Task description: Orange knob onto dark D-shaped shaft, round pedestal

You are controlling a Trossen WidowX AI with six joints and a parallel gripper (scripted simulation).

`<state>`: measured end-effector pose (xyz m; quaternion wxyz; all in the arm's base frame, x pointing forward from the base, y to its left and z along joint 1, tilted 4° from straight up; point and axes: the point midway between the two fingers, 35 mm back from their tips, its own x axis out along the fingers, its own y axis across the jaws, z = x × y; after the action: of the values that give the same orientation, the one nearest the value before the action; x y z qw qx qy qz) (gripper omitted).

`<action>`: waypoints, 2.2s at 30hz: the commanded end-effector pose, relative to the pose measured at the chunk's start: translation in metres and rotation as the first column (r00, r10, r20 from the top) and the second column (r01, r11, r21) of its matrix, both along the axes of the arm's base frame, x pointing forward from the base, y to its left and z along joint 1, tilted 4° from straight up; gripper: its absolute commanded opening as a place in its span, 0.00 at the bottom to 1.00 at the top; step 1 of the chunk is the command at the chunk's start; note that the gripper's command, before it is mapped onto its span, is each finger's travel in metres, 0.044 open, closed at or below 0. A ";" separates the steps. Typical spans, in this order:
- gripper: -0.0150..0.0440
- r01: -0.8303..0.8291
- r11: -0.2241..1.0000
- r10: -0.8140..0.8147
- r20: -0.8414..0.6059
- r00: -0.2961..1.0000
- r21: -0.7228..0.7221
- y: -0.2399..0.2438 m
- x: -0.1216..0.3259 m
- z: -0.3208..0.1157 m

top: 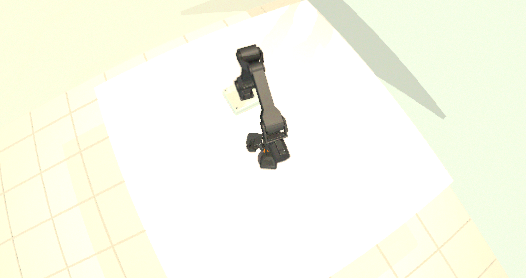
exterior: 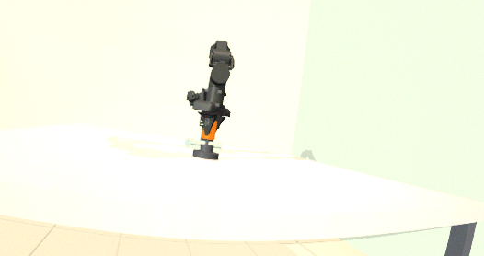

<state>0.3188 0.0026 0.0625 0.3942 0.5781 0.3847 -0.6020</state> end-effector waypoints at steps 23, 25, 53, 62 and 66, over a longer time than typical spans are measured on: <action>0.25 0.012 1.000 -0.012 0.001 1.000 -0.002 0.000 0.000 0.001; 0.25 0.012 1.000 -0.012 0.001 1.000 -0.002 0.000 0.000 0.002; 0.25 0.220 0.976 -0.220 0.008 0.976 -0.006 0.000 0.000 -0.002; 0.25 0.220 0.976 -0.220 0.008 0.976 -0.006 0.000 0.000 0.002; 0.25 0.244 0.970 -0.244 0.009 0.970 -0.006 0.000 0.000 0.003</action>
<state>0.3181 0.0025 0.0630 0.3258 0.6177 0.3149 -0.6428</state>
